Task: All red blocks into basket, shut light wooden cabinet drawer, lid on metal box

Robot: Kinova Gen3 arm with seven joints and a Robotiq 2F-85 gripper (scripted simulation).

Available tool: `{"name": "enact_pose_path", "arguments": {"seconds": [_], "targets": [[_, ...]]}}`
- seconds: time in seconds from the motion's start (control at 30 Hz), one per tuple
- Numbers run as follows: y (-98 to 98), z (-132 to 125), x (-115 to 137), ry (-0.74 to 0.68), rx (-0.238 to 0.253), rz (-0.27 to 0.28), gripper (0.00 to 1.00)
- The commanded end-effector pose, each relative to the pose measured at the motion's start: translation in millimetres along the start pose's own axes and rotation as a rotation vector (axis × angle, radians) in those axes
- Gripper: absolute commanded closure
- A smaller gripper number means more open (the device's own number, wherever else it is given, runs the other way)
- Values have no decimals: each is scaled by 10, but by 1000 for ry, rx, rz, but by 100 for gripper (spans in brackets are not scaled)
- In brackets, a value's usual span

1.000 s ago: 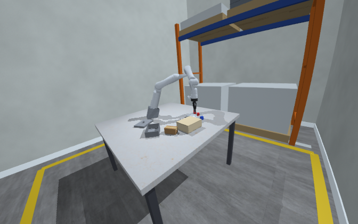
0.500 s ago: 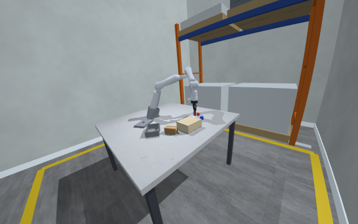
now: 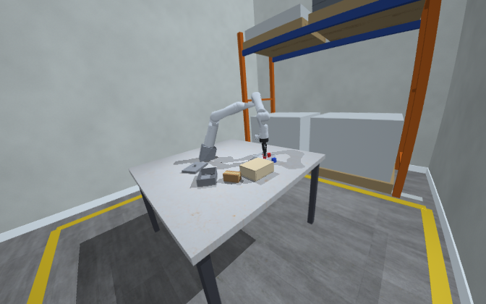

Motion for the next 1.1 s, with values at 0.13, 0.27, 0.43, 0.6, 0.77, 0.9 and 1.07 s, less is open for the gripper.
{"name": "enact_pose_path", "arguments": {"seconds": [0.13, 0.27, 0.43, 0.6, 0.77, 0.9, 1.07], "targets": [[-22, -3, -3, 0, 1, -2, 90], [-42, -3, -4, 0, 1, -2, 90], [-57, -3, -4, 0, 1, -2, 90], [-63, -3, -4, 0, 1, -2, 90], [-64, -3, -4, 0, 1, -2, 90], [-64, -3, -4, 0, 1, -2, 90], [-64, -3, -4, 0, 1, -2, 90]]}}
Point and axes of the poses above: the point where the finger pads meet when closed, its own y axis back along the fingers, its own z axis across the jaws, x = y × z, the point moved 10 cm from there along y, back along the fingers, and after that the axes turned 3 degrees about y, right-handed, at the moved point
